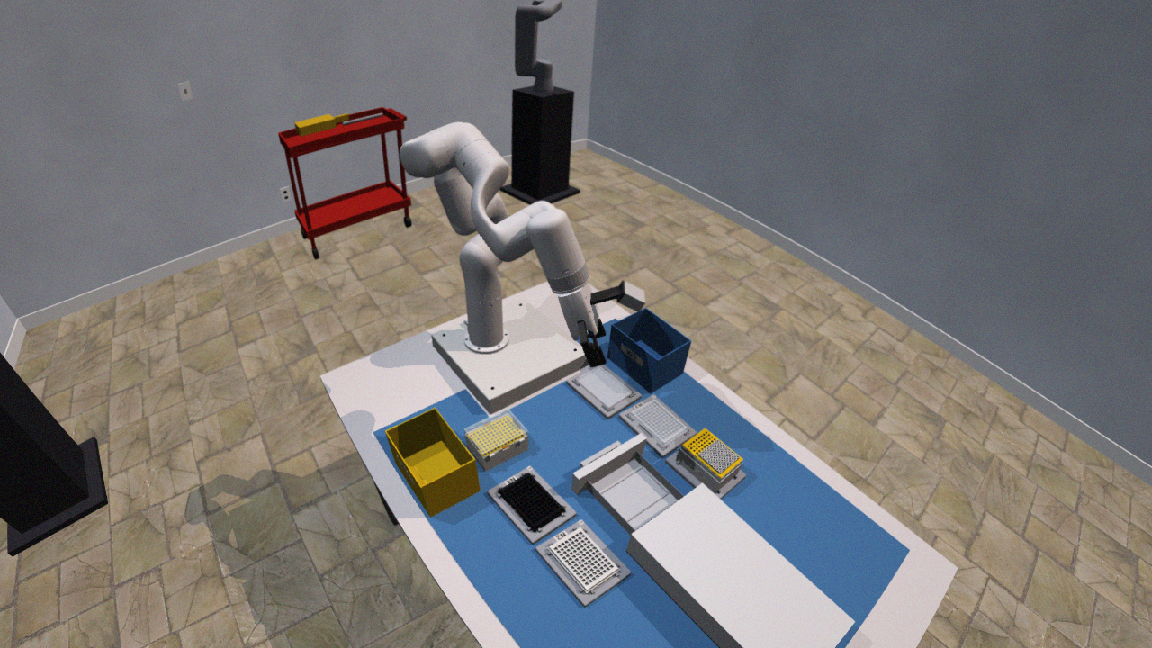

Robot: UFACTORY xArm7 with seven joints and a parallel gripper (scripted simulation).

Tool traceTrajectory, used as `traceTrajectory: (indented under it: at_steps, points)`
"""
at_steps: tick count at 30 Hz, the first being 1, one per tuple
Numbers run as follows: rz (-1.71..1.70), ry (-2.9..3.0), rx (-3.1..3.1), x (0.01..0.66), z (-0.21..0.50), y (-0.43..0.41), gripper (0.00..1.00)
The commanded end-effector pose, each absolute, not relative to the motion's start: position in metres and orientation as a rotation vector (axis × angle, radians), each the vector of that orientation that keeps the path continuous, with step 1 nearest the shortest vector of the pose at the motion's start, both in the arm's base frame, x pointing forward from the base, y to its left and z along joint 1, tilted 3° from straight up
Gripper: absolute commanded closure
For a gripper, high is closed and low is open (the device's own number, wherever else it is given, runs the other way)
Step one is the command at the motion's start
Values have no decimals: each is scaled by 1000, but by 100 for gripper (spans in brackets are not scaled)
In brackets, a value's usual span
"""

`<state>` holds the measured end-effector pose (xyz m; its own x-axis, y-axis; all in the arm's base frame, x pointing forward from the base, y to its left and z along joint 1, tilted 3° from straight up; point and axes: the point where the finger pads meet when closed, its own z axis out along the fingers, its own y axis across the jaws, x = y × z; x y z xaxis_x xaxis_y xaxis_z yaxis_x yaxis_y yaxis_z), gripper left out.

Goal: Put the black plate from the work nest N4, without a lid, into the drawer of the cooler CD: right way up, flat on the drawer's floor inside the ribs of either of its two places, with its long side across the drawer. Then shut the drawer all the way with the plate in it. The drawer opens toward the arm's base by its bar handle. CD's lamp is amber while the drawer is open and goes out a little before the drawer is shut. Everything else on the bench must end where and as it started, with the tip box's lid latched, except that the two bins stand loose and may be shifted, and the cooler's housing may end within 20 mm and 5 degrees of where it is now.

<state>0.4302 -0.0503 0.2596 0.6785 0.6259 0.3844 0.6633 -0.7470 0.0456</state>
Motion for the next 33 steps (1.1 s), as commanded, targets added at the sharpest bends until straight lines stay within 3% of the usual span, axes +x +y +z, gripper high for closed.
traceTrajectory:
  at_steps: [1,33]
  points:
    - [-484,-900,-2880,432,256,-53,0]
    - [49,195,-3108,432,200,-59,0]
